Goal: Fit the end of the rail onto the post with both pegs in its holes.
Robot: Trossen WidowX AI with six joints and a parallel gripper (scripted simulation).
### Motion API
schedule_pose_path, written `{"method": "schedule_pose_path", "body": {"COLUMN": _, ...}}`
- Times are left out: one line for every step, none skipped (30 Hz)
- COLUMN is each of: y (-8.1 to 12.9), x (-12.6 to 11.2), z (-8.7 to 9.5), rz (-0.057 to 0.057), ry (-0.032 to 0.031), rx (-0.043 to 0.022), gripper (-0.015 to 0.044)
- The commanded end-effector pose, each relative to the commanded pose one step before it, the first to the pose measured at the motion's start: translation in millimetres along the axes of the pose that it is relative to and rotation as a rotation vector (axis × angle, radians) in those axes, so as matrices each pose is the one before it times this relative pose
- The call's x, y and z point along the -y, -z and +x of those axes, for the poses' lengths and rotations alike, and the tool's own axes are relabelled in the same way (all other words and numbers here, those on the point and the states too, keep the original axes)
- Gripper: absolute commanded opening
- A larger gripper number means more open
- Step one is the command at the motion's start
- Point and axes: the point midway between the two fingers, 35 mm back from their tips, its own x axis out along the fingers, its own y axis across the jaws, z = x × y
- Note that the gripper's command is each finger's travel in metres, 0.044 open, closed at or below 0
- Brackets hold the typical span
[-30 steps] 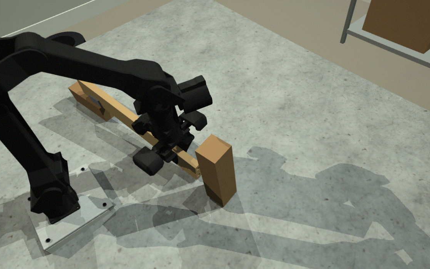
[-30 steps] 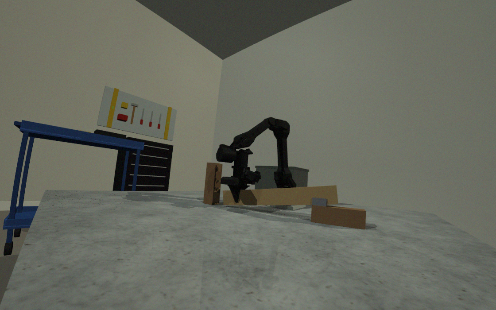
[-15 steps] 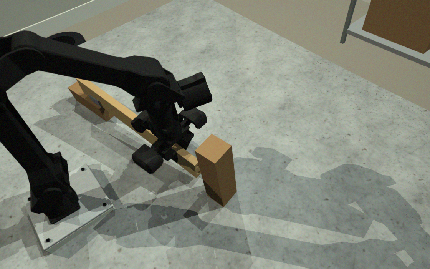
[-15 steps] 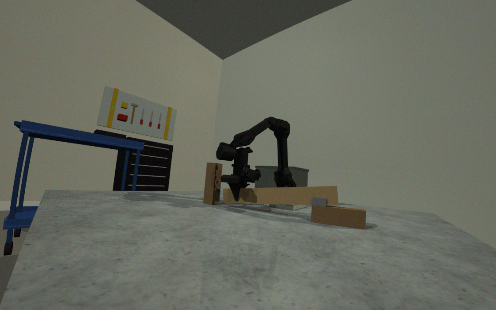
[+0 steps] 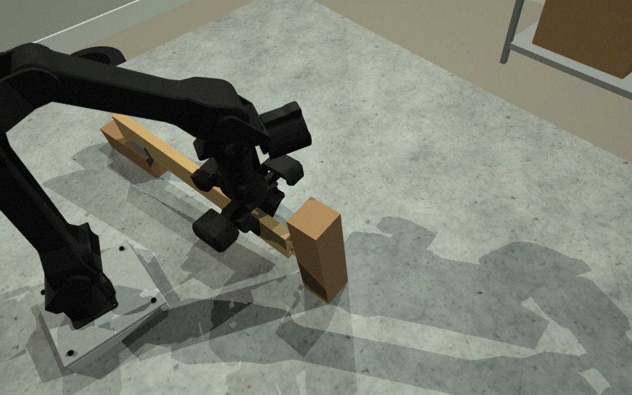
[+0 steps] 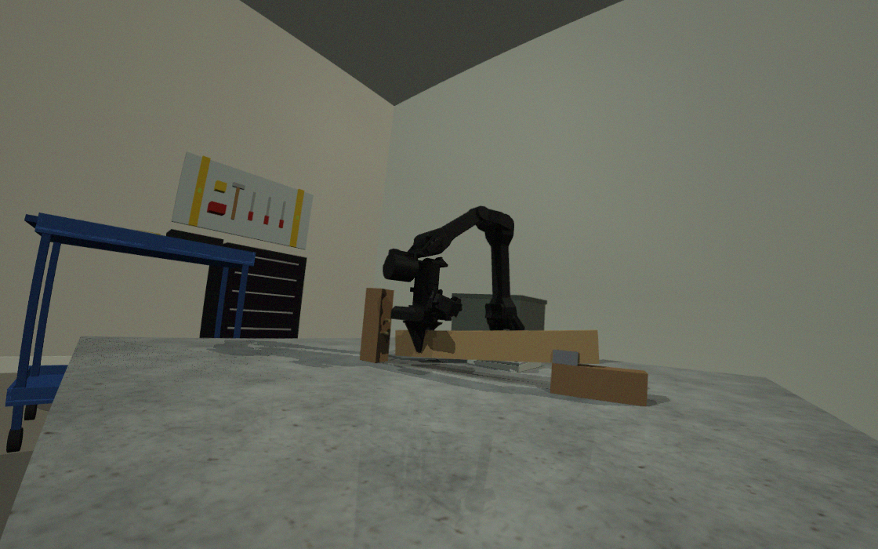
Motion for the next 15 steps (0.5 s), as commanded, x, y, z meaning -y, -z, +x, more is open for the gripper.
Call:
{"method": "schedule_pose_path", "body": {"y": -0.57, "x": 1.77, "z": -4.43, "rz": 0.0022, "ry": 0.00865, "rx": 0.0045, "gripper": 0.0}}
{"method": "schedule_pose_path", "body": {"y": 0.0, "x": 0.02, "z": -0.5, "rz": 0.0, "ry": 0.0, "rx": 0.0, "gripper": 0.0}}
{"method": "schedule_pose_path", "body": {"y": 0.0, "x": 0.02, "z": -0.5, "rz": 0.0, "ry": 0.0, "rx": 0.0, "gripper": 0.0}}
{"method": "schedule_pose_path", "body": {"y": 0.0, "x": 0.02, "z": -0.5, "rz": 0.0, "ry": 0.0, "rx": 0.0, "gripper": 0.0}}
{"method": "schedule_pose_path", "body": {"y": 0.0, "x": 0.02, "z": -0.5, "rz": 0.0, "ry": 0.0, "rx": 0.0, "gripper": 0.0}}
{"method": "schedule_pose_path", "body": {"y": 0.0, "x": 0.01, "z": -0.5, "rz": 0.0, "ry": 0.0, "rx": 0.0, "gripper": 0.0}}
{"method": "schedule_pose_path", "body": {"y": 0.0, "x": 0.01, "z": -0.5, "rz": 0.0, "ry": 0.0, "rx": 0.0, "gripper": 0.0}}
{"method": "schedule_pose_path", "body": {"y": 0.0, "x": 0.01, "z": -0.5, "rz": 0.0, "ry": 0.0, "rx": 0.0, "gripper": 0.0}}
{"method": "schedule_pose_path", "body": {"y": 0.0, "x": 0.01, "z": -0.5, "rz": 0.0, "ry": 0.0, "rx": 0.0, "gripper": 0.0}}
{"method": "schedule_pose_path", "body": {"y": 0.0, "x": 0.01, "z": -0.5, "rz": 0.0, "ry": 0.0, "rx": 0.0, "gripper": 0.0}}
{"method": "schedule_pose_path", "body": {"y": 0.0, "x": 0.01, "z": -0.5, "rz": 0.0, "ry": 0.0, "rx": 0.0, "gripper": 0.0}}
{"method": "schedule_pose_path", "body": {"y": 0.0, "x": 0.01, "z": -0.5, "rz": 0.0, "ry": 0.0, "rx": 0.0, "gripper": 0.0}}
{"method": "schedule_pose_path", "body": {"y": 0.0, "x": 0.01, "z": -0.5, "rz": 0.0, "ry": 0.0, "rx": 0.0, "gripper": 0.0}}
{"method": "schedule_pose_path", "body": {"y": 0.0, "x": 0.01, "z": -0.5, "rz": 0.0, "ry": 0.0, "rx": 0.0, "gripper": 0.0}}
{"method": "schedule_pose_path", "body": {"y": 0.0, "x": 0.01, "z": -0.5, "rz": 0.0, "ry": 0.0, "rx": 0.0, "gripper": 0.0}}
